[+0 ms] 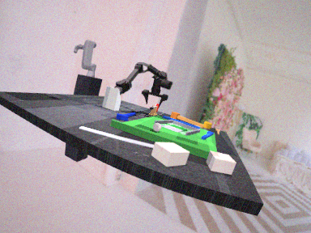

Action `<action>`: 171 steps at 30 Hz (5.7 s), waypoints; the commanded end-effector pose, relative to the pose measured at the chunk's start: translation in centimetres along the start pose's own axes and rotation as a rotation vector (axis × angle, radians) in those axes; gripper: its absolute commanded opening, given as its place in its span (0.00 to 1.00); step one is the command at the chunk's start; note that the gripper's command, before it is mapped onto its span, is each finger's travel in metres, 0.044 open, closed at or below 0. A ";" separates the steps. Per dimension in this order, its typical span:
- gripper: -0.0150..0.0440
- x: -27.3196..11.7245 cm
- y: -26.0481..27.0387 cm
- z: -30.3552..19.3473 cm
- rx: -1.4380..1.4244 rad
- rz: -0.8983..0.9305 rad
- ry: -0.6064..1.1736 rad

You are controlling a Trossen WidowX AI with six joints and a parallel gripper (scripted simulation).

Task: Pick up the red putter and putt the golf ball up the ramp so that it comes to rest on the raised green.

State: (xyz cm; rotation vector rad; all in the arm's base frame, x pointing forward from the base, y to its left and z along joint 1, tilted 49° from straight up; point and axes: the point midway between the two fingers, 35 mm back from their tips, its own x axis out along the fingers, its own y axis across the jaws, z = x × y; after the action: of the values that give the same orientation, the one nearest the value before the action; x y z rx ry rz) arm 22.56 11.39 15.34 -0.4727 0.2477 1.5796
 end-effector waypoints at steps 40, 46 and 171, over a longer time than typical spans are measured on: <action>0.87 5.0 0.0 -1.1 0.001 -0.002 -0.008; 0.60 5.0 0.0 -1.1 0.001 -0.002 -0.008; 0.25 -13.1 9.7 -37.4 1.944 -0.266 0.198</action>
State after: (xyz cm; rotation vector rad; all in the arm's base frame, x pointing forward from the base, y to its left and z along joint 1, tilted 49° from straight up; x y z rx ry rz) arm 18.54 -18.57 -12.53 0.8288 1.5474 0.4668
